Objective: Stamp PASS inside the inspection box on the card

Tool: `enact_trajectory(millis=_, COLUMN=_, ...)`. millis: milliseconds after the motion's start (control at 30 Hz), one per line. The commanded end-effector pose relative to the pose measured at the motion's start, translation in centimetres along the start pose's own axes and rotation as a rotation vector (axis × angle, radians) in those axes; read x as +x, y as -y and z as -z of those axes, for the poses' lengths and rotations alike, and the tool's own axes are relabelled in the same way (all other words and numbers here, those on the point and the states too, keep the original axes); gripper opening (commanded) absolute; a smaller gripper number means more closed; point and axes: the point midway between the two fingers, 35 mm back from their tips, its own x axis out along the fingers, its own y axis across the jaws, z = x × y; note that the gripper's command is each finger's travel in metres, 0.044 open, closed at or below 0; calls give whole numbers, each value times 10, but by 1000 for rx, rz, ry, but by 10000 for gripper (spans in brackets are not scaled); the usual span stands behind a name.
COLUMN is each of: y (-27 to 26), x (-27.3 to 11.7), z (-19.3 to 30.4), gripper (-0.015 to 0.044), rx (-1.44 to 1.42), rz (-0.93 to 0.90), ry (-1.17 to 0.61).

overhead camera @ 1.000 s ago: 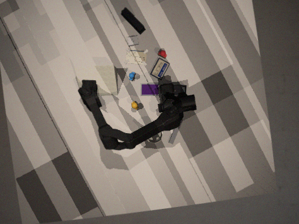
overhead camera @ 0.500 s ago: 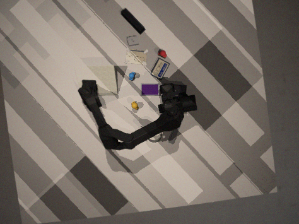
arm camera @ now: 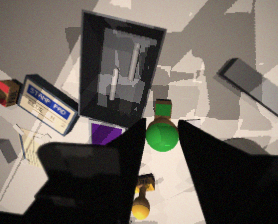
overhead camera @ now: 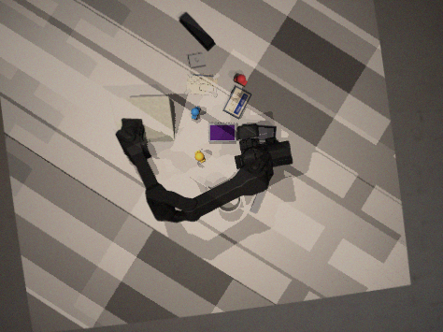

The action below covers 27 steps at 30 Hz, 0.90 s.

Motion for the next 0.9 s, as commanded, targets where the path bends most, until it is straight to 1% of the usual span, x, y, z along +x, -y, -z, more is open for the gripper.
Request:
enact_trajectory(millis=0, y=0, x=-3, z=-1, gripper=0, rx=6, rz=-8, ry=1)
enact_trajectory(millis=867, y=0, x=-15, z=-2, gripper=0, rx=6, rz=-25, ry=2)
